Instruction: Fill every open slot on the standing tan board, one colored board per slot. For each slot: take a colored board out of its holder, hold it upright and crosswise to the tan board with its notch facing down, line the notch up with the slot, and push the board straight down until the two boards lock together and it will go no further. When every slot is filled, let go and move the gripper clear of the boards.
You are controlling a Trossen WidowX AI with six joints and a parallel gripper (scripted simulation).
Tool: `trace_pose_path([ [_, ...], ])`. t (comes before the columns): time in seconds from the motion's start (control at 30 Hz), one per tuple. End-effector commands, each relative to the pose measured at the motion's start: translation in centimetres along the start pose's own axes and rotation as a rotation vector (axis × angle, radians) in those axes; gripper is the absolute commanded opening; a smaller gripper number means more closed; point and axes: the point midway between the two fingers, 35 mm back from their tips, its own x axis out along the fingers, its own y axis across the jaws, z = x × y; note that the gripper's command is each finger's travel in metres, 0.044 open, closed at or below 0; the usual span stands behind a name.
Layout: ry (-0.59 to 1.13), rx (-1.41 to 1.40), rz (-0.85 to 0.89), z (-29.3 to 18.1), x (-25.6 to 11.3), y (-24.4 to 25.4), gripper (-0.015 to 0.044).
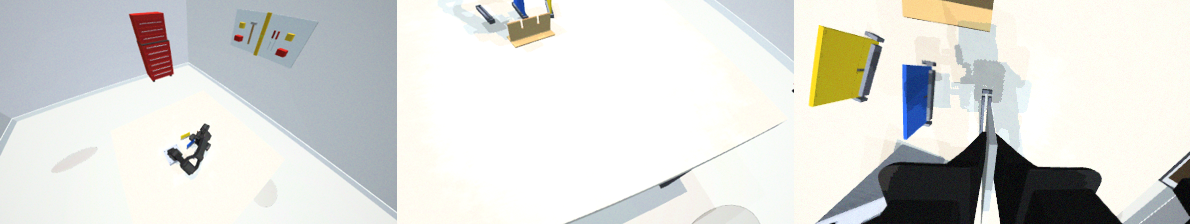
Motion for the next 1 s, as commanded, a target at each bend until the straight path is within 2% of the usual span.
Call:
trace_pose_path([
  [0.0,-0.001,0.009,0.006,0.9,-0.3,0.0,0.0000],
  [0.97,-0.005,0.035,0.007,8.4,-1.2,0.6,0.0000],
])
